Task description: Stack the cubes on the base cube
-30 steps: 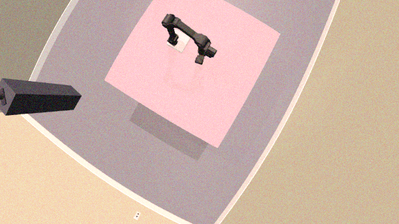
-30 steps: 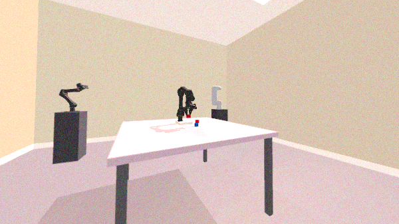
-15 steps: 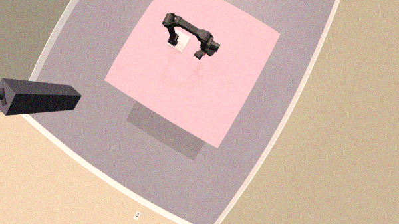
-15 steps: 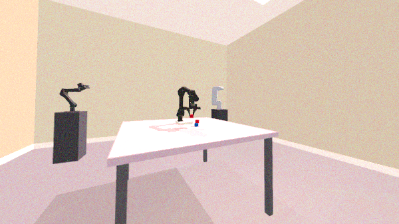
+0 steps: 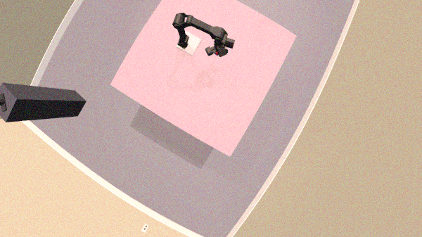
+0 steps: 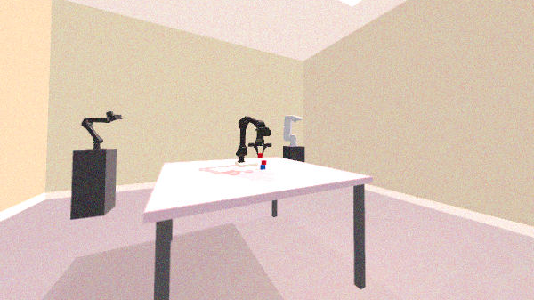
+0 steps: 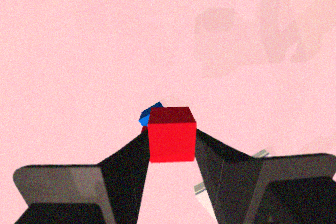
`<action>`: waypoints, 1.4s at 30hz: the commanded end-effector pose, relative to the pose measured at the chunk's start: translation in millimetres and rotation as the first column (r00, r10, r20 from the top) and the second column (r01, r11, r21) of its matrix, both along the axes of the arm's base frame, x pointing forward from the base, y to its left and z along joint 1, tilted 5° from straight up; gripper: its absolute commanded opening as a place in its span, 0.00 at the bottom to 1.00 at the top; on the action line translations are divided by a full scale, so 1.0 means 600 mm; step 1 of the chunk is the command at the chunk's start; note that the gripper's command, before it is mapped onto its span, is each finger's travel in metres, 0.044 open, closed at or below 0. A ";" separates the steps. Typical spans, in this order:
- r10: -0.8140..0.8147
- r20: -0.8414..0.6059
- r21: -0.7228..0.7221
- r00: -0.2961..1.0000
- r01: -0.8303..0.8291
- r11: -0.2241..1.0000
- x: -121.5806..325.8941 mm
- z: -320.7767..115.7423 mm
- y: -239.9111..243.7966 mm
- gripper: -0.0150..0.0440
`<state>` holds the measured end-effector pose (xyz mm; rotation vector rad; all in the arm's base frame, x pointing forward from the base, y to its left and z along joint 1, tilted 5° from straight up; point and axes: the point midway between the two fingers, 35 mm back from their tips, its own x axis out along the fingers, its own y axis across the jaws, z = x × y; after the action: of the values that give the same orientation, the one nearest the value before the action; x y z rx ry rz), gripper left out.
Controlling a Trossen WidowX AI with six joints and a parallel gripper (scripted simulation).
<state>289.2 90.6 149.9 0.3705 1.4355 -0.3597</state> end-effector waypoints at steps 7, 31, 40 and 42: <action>-0.201 0.005 0.018 0.980 0.200 0.980 -0.009 -0.003 0.029 0.43; -0.212 0.005 0.019 0.977 0.211 0.977 -0.007 -0.057 0.029 0.43; -0.208 0.005 0.018 0.978 0.208 0.978 -0.001 -0.090 0.029 0.43; -0.208 0.005 0.018 0.978 0.208 0.978 0.000 -0.097 0.029 0.43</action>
<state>289.0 109.2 98.1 0.5457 1.3966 -0.5101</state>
